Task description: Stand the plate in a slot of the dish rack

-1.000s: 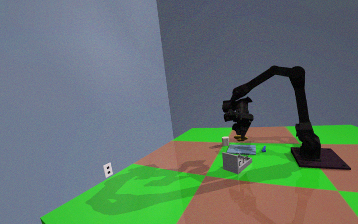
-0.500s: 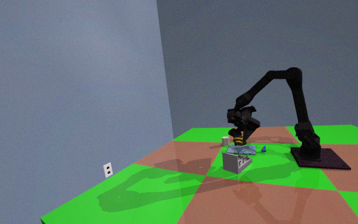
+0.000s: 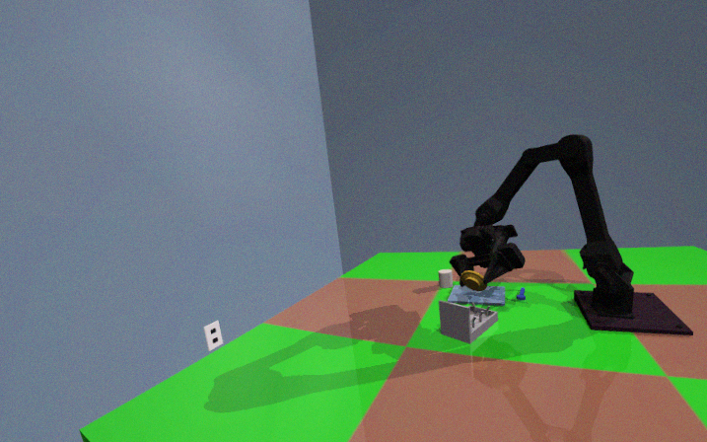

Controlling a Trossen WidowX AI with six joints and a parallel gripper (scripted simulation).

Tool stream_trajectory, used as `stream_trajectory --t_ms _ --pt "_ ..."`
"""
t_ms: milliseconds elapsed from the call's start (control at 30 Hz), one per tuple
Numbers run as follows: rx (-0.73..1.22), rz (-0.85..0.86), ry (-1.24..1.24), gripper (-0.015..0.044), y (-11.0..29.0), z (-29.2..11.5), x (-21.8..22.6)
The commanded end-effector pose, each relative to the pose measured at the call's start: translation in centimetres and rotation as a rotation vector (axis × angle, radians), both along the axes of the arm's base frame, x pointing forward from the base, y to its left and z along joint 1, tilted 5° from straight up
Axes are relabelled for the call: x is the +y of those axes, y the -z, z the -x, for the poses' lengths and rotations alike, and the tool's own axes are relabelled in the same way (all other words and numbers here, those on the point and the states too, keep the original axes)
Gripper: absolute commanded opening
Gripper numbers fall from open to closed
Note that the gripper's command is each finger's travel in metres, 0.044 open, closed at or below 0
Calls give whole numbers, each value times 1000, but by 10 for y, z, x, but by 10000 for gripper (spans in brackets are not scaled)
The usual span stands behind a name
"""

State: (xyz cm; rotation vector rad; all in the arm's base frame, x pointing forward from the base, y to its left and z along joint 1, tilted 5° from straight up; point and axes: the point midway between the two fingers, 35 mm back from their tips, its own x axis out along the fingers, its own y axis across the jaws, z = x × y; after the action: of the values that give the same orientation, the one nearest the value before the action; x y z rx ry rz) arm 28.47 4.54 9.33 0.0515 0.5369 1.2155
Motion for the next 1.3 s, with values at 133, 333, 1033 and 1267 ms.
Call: stream_trajectory --t_ms 133,333,1033,1267 --pt "-218 -82 6 0 2 4 -2" --pt "-349 -115 22 0 2 7 -4" --pt "-345 -107 19 0 22 6 6" --pt "-348 -103 19 0 29 6 12"
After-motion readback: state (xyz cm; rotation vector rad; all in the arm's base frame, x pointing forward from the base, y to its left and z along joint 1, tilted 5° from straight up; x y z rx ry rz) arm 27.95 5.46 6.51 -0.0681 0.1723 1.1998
